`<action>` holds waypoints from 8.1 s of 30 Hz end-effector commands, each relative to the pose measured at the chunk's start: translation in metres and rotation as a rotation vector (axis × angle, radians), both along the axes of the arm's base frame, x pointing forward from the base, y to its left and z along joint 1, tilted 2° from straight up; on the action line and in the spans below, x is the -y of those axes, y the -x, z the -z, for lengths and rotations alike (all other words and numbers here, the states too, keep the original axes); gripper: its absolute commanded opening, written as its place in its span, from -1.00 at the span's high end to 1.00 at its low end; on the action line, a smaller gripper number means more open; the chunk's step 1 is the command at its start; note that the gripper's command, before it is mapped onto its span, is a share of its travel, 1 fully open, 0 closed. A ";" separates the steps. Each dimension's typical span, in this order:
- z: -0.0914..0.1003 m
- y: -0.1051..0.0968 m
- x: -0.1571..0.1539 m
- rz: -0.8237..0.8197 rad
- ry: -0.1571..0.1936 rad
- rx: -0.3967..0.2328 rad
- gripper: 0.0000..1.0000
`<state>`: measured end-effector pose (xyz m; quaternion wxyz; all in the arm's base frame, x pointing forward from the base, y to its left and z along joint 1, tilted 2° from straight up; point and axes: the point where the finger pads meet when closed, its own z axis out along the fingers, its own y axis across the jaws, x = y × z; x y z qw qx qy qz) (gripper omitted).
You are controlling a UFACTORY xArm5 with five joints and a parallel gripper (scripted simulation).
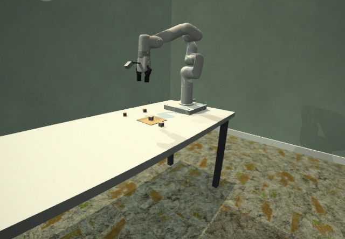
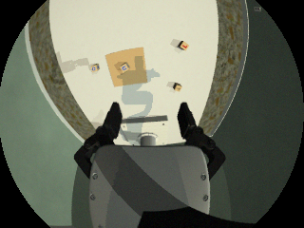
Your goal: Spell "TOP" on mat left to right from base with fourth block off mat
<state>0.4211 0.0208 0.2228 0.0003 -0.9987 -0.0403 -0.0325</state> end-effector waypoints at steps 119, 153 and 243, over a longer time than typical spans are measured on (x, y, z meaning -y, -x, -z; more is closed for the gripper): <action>0.115 0.042 -0.225 -0.781 -0.123 0.984 -1.00; 0.160 -0.038 -0.194 -0.523 -0.089 0.584 -1.00; 0.131 -0.066 -0.104 -0.109 -0.021 0.073 -1.00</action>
